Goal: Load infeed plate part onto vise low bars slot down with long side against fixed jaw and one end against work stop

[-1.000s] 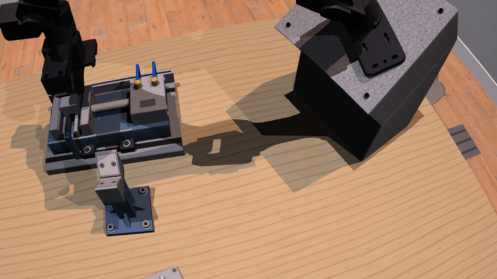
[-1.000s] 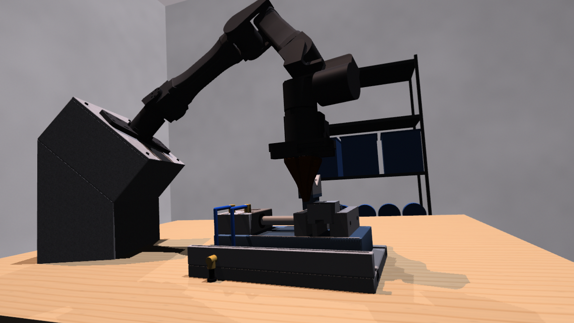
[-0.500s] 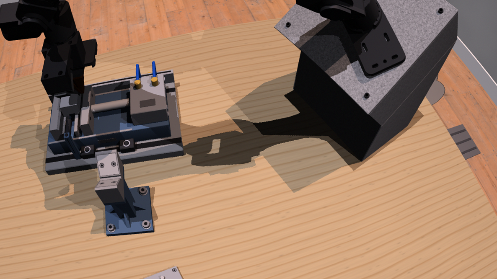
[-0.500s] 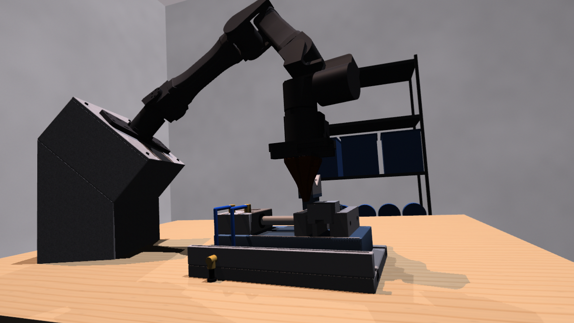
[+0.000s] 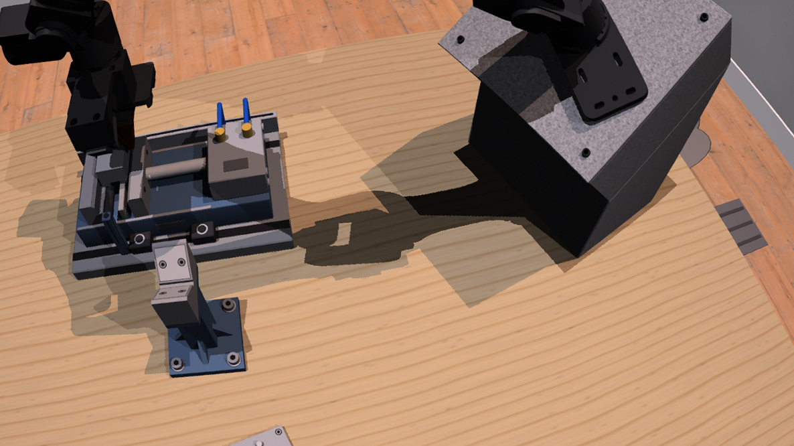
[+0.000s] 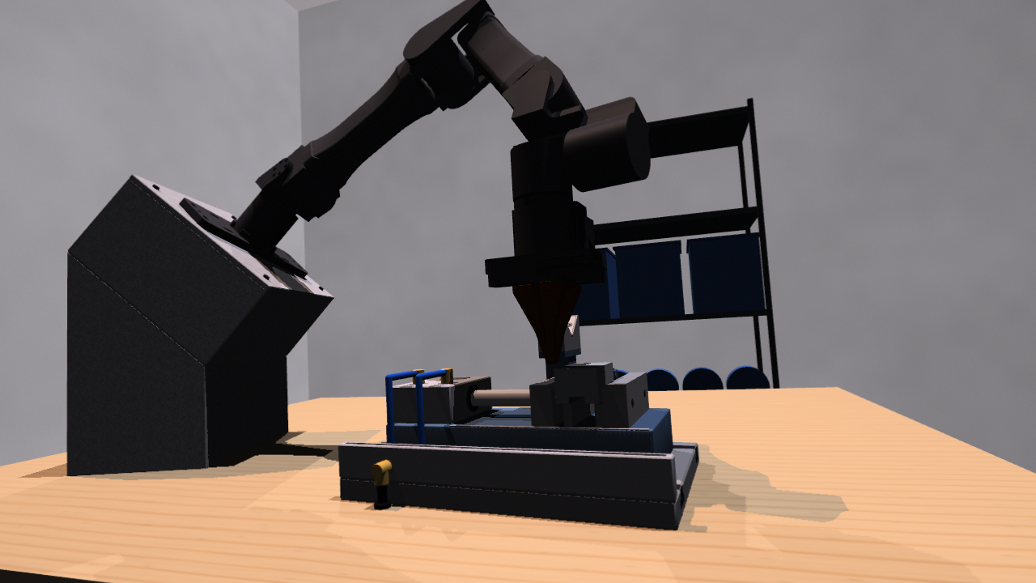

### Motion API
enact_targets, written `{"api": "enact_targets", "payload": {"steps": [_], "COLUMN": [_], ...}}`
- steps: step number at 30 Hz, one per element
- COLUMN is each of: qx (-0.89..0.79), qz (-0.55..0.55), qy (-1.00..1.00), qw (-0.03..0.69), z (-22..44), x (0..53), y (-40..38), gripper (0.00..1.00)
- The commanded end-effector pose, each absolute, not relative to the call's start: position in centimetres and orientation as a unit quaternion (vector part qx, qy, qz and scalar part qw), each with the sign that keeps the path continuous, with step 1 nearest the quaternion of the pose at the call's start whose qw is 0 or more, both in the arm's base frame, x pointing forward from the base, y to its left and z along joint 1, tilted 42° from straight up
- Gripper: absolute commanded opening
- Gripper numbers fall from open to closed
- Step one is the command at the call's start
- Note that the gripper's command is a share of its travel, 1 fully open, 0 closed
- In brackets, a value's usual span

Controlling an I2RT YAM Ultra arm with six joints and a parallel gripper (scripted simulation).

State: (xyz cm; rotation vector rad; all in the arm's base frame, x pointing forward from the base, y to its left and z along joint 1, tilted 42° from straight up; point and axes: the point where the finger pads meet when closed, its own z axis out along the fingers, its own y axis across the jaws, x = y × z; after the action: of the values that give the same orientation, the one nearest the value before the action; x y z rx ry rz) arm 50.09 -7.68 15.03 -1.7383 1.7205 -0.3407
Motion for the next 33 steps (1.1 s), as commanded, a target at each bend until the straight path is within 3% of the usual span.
{"api": "enact_targets", "payload": {"steps": [1,33], "qx": [-0.659,-0.659], "qz": [-0.141,-0.14], "qy": [0.659,0.659], "qw": [0.335,0.335], "z": [16.23,15.9], "x": [49.72,49.93], "y": [-8.31,-8.23], "gripper": [0.0,0.0]}}
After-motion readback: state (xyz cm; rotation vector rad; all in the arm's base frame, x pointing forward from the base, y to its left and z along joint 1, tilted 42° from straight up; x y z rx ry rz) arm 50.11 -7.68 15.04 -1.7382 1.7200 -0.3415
